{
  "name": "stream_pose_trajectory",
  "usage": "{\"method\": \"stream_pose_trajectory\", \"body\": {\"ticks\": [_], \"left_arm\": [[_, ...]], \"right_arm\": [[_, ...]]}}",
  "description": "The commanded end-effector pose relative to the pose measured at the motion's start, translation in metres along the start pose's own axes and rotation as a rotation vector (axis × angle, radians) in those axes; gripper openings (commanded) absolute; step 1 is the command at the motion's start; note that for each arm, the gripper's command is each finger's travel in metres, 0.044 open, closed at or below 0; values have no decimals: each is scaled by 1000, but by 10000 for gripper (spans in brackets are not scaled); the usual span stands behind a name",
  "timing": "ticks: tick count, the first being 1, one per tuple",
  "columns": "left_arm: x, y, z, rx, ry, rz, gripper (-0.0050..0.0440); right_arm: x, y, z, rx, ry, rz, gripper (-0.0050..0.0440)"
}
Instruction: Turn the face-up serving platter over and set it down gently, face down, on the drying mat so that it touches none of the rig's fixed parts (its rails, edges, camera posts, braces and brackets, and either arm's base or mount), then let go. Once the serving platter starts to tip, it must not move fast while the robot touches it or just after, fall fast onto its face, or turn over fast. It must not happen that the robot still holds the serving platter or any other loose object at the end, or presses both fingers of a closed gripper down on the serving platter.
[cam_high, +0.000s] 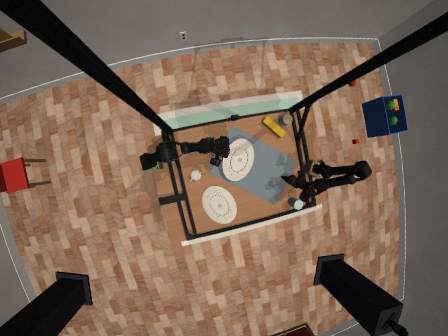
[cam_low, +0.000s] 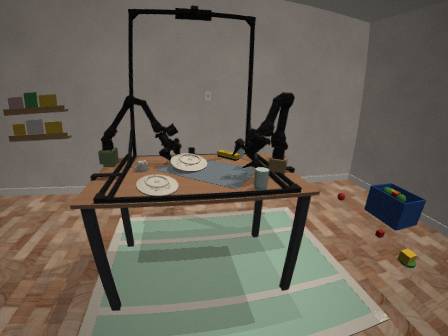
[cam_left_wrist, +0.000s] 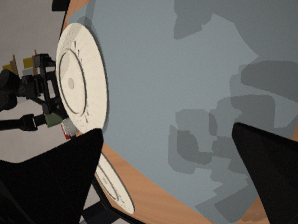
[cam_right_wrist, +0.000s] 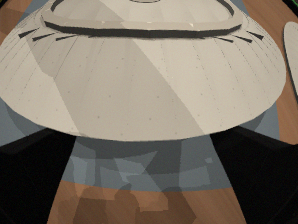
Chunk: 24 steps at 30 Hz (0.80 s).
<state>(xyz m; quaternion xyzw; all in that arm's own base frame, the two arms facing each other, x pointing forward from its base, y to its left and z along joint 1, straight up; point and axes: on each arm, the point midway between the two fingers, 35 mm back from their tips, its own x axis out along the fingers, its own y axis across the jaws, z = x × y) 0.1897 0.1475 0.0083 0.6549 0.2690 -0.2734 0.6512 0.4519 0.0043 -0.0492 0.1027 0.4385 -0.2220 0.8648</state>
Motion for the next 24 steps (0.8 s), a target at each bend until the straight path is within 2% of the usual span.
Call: {"method": "stream_pose_trajectory", "body": {"ticks": [1,13,16,24], "left_arm": [[0,0,1,0,-4,1,440],[0,0,1,0,-4,1,440],[0,0,1,0,-4,1,440],[0,0,1,0,-4,1,440]], "right_arm": [[1,4,11,18,-27,8,440],[11,5,0,18,12,9,440],[14,5,-2,17,51,9,440],[17,5,-6,18,52,9,440]]}}
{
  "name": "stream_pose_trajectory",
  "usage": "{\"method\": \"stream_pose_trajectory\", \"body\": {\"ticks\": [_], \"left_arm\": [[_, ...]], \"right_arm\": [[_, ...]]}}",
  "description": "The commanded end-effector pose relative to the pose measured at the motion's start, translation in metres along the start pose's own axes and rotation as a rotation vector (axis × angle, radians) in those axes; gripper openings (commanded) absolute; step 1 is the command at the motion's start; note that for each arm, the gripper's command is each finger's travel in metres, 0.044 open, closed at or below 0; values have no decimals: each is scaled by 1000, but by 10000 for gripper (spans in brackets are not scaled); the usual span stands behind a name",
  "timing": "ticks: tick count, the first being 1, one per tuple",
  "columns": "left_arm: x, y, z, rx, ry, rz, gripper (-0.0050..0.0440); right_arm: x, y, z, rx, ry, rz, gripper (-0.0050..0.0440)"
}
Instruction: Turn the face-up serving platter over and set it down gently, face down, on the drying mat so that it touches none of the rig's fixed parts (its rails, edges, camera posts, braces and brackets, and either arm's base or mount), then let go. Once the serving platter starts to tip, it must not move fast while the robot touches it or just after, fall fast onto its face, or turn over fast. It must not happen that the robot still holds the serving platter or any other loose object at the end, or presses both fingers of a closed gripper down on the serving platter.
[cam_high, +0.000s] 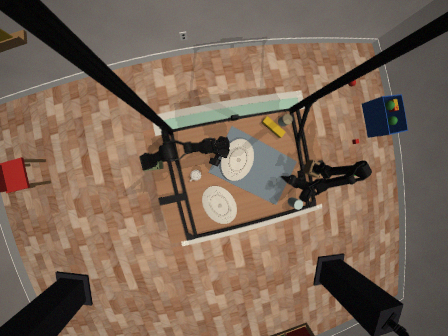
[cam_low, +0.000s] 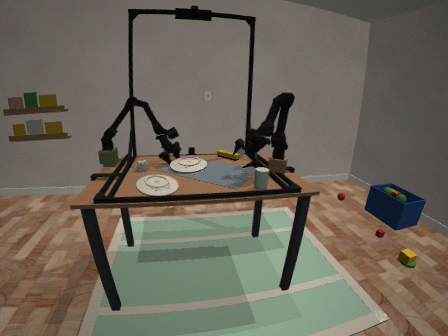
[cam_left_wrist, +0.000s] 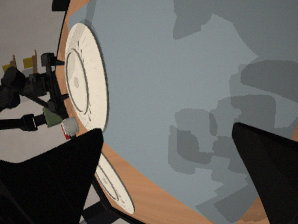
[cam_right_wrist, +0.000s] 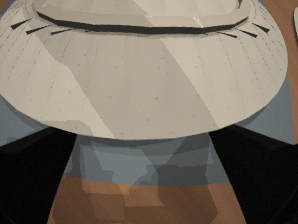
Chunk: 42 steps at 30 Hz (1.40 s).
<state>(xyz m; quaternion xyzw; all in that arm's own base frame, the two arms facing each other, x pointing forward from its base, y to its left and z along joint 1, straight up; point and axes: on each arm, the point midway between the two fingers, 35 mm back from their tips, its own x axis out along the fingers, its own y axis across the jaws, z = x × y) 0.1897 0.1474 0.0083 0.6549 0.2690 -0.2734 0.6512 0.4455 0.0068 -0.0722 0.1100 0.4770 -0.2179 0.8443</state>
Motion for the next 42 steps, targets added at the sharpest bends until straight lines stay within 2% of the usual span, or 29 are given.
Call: {"method": "stream_pose_trajectory", "body": {"ticks": [1,32,42], "left_arm": [[0,0,1,0,-4,1,440],[0,0,1,0,-1,0,440],[0,0,1,0,-1,0,440]], "right_arm": [[1,5,13,21,-36,14,440],[-23,7,-24,18,-20,12,440],[-31,7,-19,18,-19,12,440]]}}
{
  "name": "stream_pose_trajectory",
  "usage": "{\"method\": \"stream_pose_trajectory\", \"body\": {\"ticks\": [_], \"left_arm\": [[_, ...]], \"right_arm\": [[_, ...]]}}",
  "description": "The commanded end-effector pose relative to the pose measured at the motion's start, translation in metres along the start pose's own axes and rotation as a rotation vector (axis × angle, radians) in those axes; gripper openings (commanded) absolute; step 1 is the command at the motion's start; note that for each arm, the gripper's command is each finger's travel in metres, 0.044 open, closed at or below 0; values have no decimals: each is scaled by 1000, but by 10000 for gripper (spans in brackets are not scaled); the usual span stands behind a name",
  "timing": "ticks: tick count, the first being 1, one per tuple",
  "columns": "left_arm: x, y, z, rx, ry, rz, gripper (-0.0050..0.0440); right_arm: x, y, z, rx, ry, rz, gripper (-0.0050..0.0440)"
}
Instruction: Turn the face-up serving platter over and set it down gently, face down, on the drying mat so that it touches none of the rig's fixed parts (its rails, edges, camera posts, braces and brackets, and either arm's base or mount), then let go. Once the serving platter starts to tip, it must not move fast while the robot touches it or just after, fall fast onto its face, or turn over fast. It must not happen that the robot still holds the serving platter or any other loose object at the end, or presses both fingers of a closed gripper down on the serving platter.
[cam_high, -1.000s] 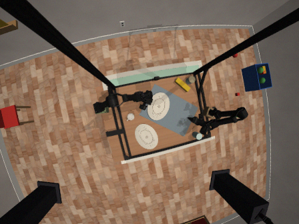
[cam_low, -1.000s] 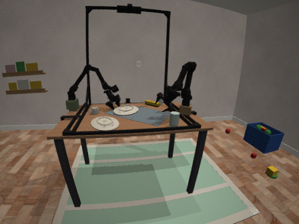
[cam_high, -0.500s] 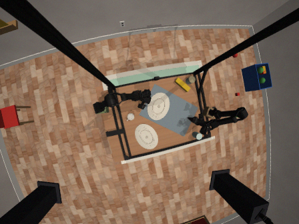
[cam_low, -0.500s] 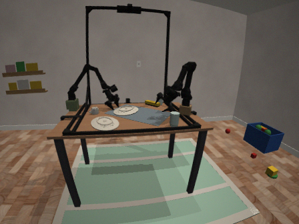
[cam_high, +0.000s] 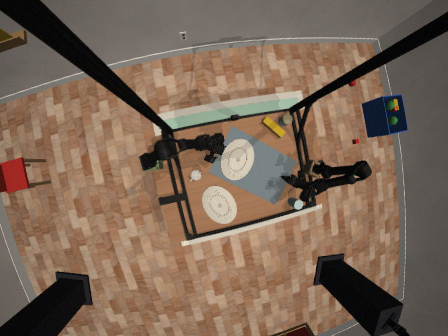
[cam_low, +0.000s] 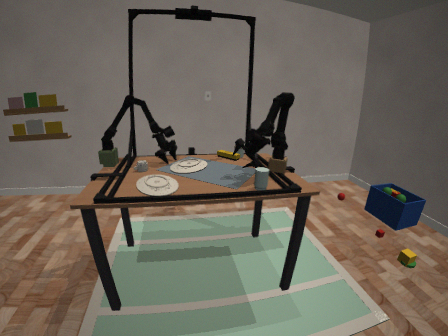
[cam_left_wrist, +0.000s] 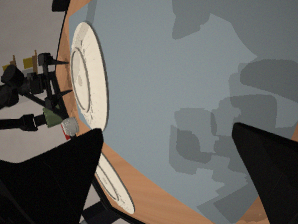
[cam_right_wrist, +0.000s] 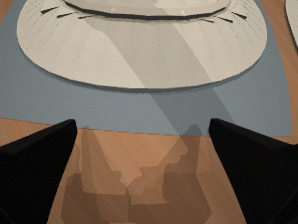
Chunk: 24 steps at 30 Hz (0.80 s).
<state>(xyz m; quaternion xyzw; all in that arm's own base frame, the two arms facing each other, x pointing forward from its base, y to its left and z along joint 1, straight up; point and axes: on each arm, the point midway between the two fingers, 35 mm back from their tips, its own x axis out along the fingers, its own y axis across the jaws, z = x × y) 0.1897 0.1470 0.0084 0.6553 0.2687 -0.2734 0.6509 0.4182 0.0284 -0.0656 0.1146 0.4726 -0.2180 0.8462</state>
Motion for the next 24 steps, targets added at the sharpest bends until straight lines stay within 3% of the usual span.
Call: {"method": "stream_pose_trajectory", "body": {"ticks": [1,24], "left_arm": [[0,0,1,-1,-1,0,440],[0,0,1,-1,0,0,440]], "right_arm": [[-9,1,7,9,-12,6,440],[-41,0,22,10,-7,7,440]]}}
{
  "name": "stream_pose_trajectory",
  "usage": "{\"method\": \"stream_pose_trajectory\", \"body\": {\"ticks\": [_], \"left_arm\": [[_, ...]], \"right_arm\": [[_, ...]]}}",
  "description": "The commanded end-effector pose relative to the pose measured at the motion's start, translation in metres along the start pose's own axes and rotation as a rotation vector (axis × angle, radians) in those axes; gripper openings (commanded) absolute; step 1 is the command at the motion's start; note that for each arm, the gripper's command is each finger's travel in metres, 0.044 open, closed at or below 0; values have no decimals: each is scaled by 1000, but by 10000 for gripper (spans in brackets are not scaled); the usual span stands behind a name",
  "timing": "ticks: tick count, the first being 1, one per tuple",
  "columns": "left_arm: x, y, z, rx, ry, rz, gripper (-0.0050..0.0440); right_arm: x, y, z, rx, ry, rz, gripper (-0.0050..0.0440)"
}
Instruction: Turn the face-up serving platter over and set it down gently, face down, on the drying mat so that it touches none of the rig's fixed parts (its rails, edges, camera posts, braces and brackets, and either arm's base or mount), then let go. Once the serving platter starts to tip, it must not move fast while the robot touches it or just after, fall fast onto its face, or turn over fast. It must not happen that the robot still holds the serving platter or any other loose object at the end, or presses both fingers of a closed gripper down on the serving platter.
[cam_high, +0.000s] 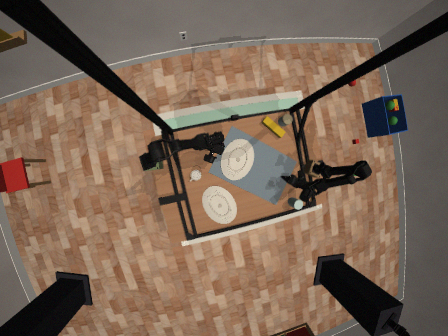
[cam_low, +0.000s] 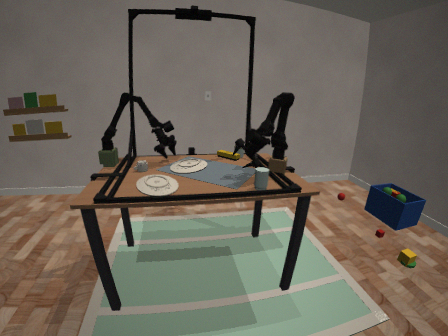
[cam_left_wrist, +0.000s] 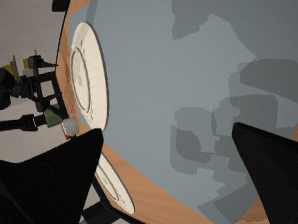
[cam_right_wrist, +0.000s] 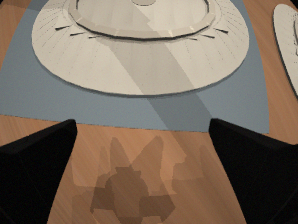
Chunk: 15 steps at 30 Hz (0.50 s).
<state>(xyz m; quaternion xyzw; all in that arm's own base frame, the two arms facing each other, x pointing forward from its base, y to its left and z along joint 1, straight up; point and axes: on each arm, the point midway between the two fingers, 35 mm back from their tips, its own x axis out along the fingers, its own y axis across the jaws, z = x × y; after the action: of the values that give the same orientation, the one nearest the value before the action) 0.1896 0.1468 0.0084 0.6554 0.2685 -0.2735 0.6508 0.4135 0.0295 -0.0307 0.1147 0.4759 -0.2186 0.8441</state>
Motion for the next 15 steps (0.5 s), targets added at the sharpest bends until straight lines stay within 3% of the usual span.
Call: {"method": "stream_pose_trajectory", "body": {"ticks": [1,12,15], "left_arm": [[0,0,0,-1,0,0,440],[0,2,0,-7,2,0,440],[3,28,-4,-104,38,18,440]], "right_arm": [[-8,2,8,10,-15,10,440],[-15,-1,8,0,-3,6,440],[-41,0,30,-5,-73,80,440]]}}
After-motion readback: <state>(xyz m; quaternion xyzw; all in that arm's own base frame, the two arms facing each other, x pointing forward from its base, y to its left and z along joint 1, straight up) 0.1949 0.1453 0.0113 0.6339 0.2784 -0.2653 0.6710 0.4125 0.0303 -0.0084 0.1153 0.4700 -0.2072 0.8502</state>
